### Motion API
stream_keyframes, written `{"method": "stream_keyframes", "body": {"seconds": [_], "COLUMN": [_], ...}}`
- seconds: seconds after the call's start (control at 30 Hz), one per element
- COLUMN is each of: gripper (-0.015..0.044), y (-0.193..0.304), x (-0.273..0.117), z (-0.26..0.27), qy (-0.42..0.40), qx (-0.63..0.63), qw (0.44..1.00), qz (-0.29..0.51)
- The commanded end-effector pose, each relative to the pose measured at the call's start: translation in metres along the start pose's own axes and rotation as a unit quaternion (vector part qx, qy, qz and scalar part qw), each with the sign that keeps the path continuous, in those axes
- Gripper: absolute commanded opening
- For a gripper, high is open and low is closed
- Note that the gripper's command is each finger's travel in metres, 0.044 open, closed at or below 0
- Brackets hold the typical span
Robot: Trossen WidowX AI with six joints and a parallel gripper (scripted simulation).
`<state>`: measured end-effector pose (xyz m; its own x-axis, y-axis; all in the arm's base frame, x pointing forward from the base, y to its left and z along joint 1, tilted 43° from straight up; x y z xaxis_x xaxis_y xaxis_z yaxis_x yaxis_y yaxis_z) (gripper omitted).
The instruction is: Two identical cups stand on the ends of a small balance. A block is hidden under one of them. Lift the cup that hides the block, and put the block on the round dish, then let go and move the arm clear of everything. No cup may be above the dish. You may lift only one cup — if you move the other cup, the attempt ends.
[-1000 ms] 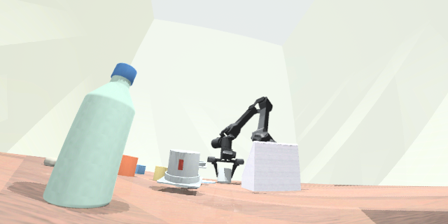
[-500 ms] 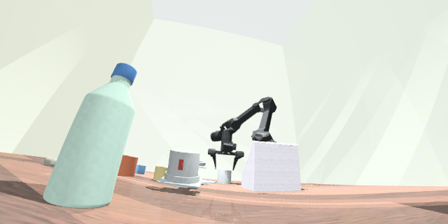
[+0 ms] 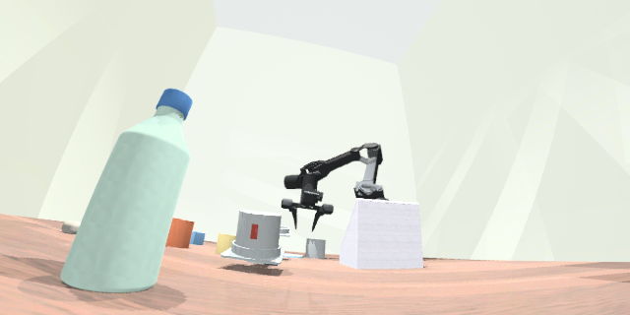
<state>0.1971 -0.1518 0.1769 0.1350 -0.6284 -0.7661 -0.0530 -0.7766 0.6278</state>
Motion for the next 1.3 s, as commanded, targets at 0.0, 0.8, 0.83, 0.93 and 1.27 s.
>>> {"method": "stream_keyframes", "body": {"seconds": [0.0,0.8,0.83,0.93,1.27], "gripper": [0.0260,0.0260,0.0260,0.0260,0.0260], "y": [-0.027,-0.158,-0.158,-0.158,-0.157], "x": [-0.003,-0.015,-0.015,-0.013,0.003], "z": [-0.026,-0.083,-0.083,-0.083,-0.083], "qy": [-0.009,-0.019,-0.019,-0.019,-0.019], "qx": [0.000,-0.015,-0.015,-0.015,-0.015], "qw": [1.000,0.999,0.999,0.999,0.999], "qz": [-0.011,0.025,0.025,0.025,0.025]}}
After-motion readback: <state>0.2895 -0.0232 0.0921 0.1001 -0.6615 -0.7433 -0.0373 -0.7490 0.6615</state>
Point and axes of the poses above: the point midway between the two fingers, 35 mm back from their tips, its own x axis out along the fingers, its own z axis across the jaws, y = z × x, the point moved 1 cm from there along -x, back along the fingers, and after that the axes turned 4 degrees about x, right-handed, at the moved point
